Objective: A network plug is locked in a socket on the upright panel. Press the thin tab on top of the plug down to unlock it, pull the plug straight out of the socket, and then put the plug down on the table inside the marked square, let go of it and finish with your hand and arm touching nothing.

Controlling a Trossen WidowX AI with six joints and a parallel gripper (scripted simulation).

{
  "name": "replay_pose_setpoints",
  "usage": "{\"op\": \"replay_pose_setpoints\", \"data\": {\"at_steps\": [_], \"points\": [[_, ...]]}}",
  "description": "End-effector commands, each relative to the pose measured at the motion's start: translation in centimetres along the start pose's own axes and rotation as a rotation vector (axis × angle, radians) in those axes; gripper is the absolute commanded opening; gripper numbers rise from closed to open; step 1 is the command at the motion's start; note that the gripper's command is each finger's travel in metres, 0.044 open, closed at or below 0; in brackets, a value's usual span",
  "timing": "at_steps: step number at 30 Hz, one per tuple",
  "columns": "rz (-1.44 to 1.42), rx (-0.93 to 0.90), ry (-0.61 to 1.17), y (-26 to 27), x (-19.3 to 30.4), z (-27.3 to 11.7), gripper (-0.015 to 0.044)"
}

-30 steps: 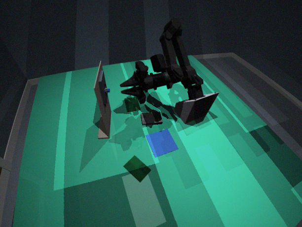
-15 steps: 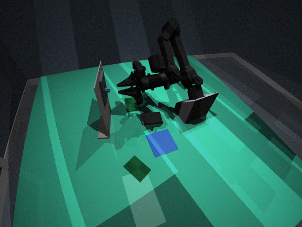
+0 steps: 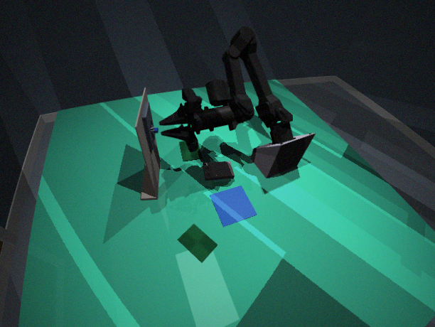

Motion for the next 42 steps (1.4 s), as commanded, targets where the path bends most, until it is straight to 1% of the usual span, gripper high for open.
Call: {"op": "replay_pose_setpoints", "data": {"at_steps": [1,10,13,25,42], "points": [[0.010,-0.002,0.005,-0.2,-0.1,0.8,0.0156],[0.018,-0.011,0.004,-0.2,-0.5,1.9,0.0156],[0.018,-0.011,0.004,-0.2,-0.5,1.9,0.0077],[0.018,-0.011,0.004,-0.2,-0.5,1.9,0.0000],[0.018,-0.011,0.004,-0.2,-0.4,1.1,0.0000]]}}
Point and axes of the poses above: the point midway between the two fingers, 35 mm back from their tips, its own z axis out along the fingers, its own y axis across the jaws, x = y × z, the point moved 1 cm from there along -z, back along the fingers, and after that the axes turned 13 degrees about z, right-handed, at the moved point
